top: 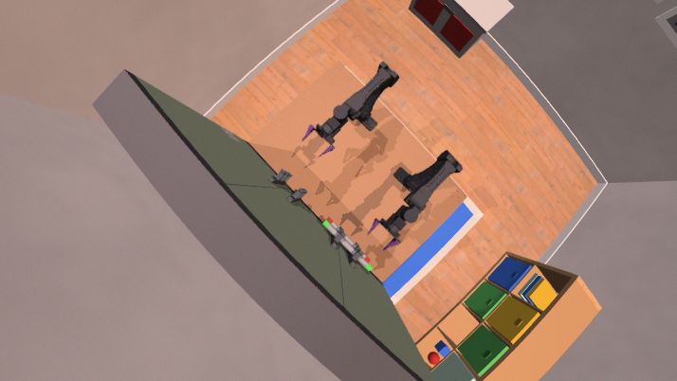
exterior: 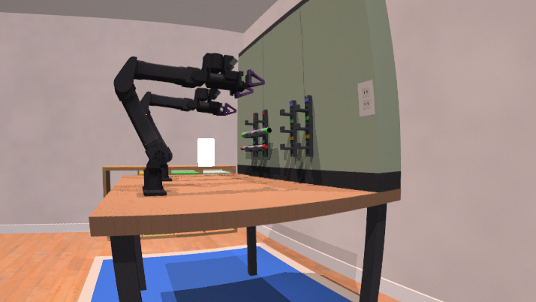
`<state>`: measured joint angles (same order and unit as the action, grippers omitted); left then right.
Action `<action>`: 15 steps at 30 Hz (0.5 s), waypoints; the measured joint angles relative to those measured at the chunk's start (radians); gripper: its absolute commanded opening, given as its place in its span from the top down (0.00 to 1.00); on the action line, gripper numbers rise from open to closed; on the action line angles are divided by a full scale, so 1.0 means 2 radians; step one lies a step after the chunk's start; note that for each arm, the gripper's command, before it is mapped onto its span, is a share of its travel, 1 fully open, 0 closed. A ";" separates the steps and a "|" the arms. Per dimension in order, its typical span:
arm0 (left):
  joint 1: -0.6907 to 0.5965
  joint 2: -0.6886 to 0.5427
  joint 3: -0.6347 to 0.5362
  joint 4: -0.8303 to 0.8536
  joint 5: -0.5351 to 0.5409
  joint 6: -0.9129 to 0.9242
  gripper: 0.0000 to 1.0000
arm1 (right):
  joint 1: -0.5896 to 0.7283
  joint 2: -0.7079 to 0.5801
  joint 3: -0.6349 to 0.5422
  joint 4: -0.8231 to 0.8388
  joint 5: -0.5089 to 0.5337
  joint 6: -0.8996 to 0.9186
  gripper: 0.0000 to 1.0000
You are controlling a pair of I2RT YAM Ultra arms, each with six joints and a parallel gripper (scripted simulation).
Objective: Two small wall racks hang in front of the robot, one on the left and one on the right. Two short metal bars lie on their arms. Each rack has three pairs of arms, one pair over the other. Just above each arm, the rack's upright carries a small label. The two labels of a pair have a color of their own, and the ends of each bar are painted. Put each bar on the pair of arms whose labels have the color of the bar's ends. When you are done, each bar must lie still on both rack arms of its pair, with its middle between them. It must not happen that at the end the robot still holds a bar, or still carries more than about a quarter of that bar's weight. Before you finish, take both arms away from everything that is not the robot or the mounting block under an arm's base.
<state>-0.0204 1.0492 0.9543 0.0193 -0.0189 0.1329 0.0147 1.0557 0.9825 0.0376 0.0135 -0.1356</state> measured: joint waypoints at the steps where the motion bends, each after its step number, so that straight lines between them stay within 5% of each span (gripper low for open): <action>1: -0.001 0.000 -0.002 0.001 -0.001 0.004 0.00 | 0.001 0.002 -0.001 0.002 0.000 -0.004 0.00; 15: -0.014 0.000 -0.038 0.035 -0.012 0.084 0.00 | 0.010 0.017 -0.027 0.039 0.011 -0.084 0.00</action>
<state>-0.0483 1.0492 0.8787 0.0898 -0.0429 0.3000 0.0341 1.0897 0.9287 0.1146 0.0360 -0.3027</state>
